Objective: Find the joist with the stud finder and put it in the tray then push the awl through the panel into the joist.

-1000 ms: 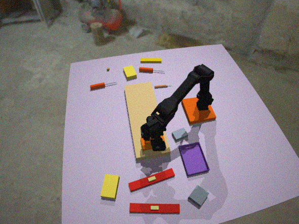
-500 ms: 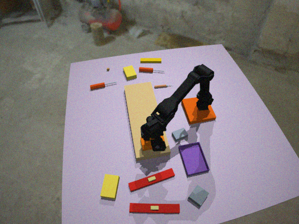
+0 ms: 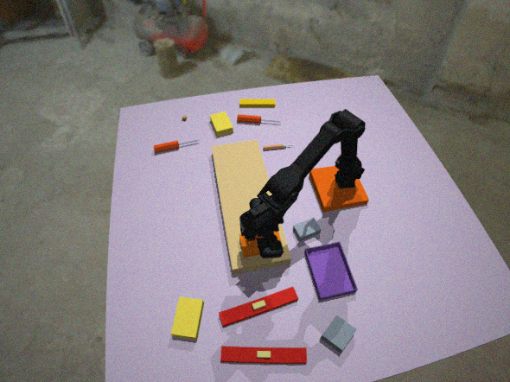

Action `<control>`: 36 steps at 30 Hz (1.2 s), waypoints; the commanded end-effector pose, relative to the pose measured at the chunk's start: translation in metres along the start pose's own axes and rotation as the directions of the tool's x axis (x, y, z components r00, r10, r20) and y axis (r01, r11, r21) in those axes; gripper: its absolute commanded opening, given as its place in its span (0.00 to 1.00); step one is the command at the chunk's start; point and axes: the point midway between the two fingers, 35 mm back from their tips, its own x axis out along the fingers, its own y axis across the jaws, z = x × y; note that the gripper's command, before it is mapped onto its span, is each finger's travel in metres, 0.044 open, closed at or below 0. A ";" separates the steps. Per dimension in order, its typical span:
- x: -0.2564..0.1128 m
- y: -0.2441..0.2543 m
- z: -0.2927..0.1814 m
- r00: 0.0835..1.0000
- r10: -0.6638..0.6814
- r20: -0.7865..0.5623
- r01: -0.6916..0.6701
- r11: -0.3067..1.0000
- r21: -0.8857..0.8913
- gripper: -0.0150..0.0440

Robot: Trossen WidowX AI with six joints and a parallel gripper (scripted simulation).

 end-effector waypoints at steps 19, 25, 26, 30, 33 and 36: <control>0.001 -0.056 0.000 1.000 0.011 0.001 -0.011 1.000 -0.003 0.25; 0.001 -0.077 0.000 1.000 0.009 0.001 -0.009 1.000 -0.003 0.25; 0.001 -0.081 0.000 1.000 0.009 0.001 -0.009 1.000 -0.003 0.25; 0.001 -0.095 0.001 1.000 0.007 0.001 -0.007 1.000 -0.004 0.25; 0.002 -0.106 0.001 1.000 0.006 0.001 -0.006 1.000 -0.004 0.25; 0.002 -0.116 0.001 1.000 0.006 0.001 -0.005 1.000 -0.004 0.25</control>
